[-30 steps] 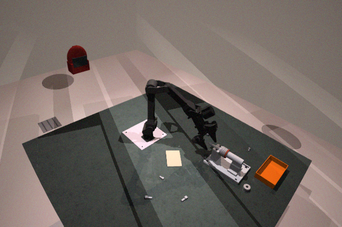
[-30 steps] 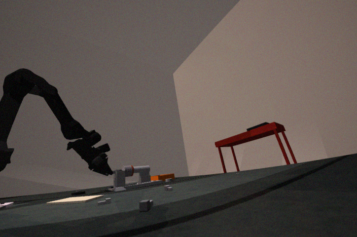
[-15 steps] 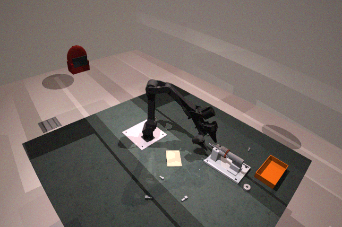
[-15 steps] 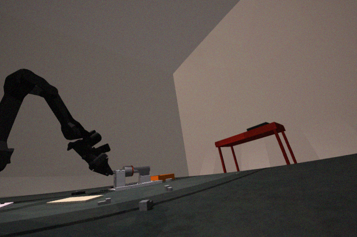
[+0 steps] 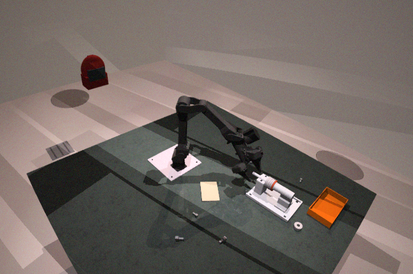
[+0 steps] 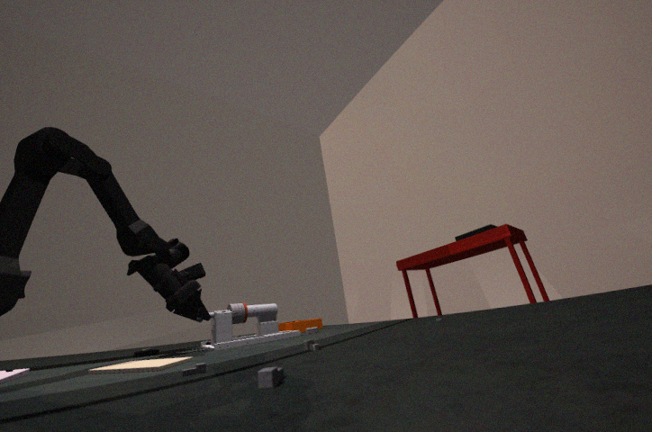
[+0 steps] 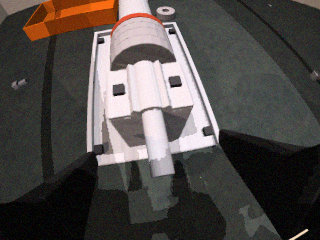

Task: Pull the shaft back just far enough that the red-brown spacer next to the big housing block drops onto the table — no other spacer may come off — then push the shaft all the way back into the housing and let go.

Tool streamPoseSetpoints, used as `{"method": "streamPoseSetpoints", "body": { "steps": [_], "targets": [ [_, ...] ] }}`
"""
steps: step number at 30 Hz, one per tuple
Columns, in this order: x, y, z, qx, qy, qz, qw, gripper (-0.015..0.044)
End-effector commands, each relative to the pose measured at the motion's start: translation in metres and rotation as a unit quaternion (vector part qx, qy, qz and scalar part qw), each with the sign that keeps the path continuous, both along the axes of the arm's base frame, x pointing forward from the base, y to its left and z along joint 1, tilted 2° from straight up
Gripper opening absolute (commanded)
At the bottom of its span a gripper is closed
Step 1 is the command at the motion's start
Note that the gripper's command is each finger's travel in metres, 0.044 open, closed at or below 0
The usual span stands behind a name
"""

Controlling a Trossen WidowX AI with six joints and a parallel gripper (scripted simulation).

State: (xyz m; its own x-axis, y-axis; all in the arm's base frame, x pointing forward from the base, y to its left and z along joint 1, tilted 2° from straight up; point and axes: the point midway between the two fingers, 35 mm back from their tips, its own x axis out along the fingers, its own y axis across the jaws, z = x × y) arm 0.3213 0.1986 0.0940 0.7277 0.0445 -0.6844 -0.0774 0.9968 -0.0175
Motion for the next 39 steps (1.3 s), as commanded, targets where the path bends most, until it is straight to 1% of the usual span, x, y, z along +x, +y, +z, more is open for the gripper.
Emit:
{"method": "streamPoseSetpoints", "body": {
  "steps": [1,16,39],
  "targets": [
    [0.0,0.001,0.0,0.001,0.0,0.002,1.0,0.044],
    [0.013,0.001,-0.012,0.001,-0.001,0.002,1.0,0.044],
    [0.013,0.003,-0.012,0.001,-0.001,0.002,1.0,0.044]
  ]
}}
